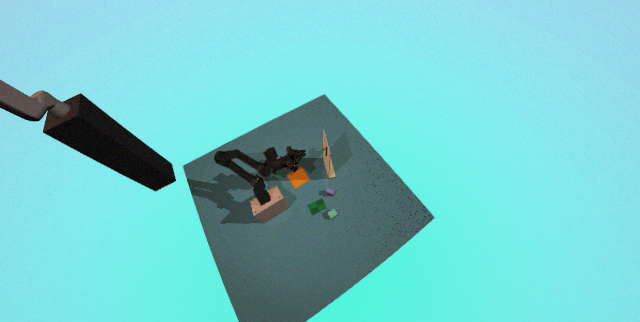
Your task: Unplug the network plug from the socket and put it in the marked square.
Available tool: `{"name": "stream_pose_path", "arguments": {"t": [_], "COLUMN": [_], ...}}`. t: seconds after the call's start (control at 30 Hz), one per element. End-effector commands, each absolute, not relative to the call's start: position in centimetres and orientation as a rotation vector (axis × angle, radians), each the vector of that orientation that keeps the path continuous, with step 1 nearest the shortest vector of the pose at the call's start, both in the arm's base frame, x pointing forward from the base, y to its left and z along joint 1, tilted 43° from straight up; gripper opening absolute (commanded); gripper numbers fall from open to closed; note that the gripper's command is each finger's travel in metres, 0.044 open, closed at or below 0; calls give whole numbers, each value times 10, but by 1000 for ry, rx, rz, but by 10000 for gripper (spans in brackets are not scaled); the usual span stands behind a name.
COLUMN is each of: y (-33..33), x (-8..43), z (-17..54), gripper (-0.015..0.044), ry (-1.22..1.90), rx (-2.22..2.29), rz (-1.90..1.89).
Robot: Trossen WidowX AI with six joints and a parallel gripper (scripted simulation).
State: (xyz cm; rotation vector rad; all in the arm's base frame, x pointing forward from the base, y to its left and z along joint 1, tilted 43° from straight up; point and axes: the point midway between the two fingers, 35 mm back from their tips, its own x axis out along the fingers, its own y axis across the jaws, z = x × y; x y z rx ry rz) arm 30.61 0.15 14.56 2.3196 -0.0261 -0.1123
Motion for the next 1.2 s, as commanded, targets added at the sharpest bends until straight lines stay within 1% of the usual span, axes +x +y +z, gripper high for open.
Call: {"name": "stream_pose_path", "arguments": {"t": [0.0,0.57,1.17], "y": [0,-9,-14], "x": [316,351,370], "z": [147,134,130], "gripper": [156,156,156], "ry": [-25,-25,-24], "rx": [2325,2325,2320], "rz": [-105,-103,-106]}}
